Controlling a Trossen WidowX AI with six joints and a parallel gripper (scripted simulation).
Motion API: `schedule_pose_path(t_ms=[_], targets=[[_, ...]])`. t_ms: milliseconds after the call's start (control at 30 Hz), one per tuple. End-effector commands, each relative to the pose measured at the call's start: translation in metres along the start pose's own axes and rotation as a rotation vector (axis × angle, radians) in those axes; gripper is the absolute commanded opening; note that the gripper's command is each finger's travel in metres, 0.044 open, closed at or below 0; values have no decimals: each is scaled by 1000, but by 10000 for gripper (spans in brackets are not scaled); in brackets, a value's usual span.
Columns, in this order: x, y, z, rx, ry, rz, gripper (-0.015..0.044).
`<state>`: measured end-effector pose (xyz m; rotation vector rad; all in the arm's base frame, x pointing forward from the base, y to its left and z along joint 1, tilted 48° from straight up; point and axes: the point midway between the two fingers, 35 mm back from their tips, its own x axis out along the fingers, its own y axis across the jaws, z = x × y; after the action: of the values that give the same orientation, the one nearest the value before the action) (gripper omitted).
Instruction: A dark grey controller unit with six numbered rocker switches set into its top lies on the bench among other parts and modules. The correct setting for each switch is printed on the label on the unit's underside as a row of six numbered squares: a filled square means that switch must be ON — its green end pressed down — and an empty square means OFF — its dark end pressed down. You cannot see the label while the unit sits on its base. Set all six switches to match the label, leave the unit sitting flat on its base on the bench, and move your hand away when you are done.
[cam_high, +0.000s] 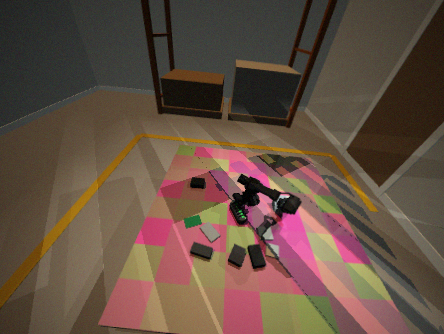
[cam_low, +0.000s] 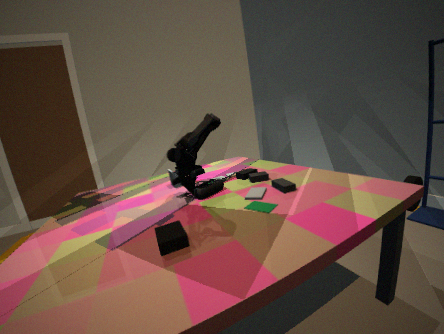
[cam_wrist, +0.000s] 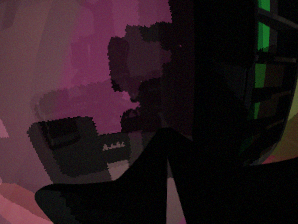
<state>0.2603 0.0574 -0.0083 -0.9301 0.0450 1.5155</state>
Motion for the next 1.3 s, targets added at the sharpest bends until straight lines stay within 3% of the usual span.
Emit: schedule_pose_path(t_ms=[0,1267], targets=[[2,0,1,7,-5,-4,0],[6,-16,0,6,-4,-4,0]])
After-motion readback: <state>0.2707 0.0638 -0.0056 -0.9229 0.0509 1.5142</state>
